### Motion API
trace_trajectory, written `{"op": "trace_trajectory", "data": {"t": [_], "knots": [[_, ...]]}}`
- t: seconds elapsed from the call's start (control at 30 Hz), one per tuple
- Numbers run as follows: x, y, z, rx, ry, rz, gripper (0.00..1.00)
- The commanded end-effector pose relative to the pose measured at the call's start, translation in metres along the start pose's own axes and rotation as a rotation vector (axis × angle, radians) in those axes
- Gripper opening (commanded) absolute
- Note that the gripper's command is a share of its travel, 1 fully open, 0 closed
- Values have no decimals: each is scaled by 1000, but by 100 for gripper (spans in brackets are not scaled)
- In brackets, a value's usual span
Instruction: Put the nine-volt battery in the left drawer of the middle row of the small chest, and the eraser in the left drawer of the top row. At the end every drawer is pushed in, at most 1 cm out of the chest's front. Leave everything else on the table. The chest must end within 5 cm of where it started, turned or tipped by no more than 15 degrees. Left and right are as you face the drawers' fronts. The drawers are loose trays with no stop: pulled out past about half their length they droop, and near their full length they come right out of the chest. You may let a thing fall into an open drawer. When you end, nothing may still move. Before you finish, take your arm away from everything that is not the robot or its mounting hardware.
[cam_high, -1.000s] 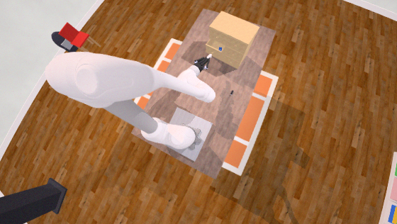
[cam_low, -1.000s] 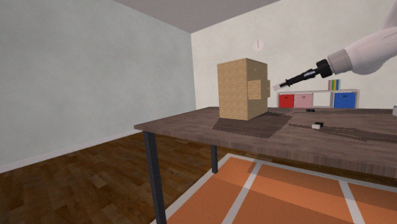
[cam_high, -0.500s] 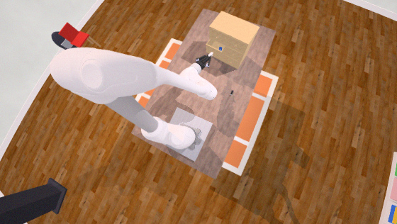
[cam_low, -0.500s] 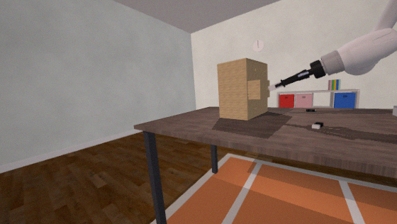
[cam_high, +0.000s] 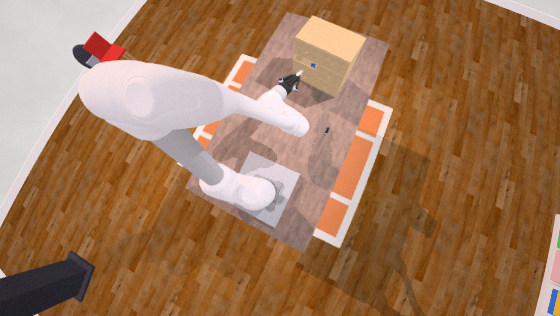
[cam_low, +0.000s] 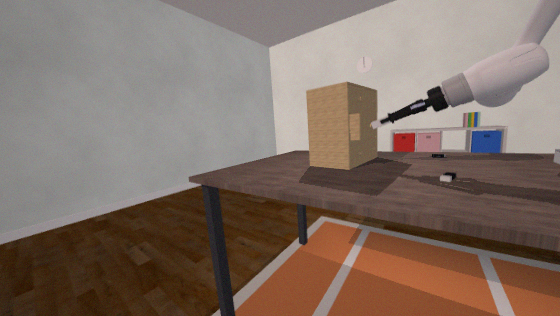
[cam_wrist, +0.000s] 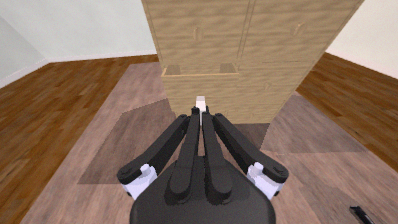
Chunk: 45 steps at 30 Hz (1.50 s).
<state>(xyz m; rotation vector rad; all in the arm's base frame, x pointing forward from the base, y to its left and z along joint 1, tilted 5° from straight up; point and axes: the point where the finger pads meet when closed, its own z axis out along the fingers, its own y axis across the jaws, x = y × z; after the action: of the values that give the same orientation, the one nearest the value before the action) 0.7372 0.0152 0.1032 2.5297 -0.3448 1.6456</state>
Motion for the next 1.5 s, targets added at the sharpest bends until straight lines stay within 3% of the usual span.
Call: {"op": "trace_trajectory", "data": {"t": [0.0, 0.5, 1.47], "knots": [[0, 0, 1, 0, 0, 0, 0], [8, 0, 22, 0, 0, 0, 0], [13, 0, 36, 0, 0, 0, 0]]}}
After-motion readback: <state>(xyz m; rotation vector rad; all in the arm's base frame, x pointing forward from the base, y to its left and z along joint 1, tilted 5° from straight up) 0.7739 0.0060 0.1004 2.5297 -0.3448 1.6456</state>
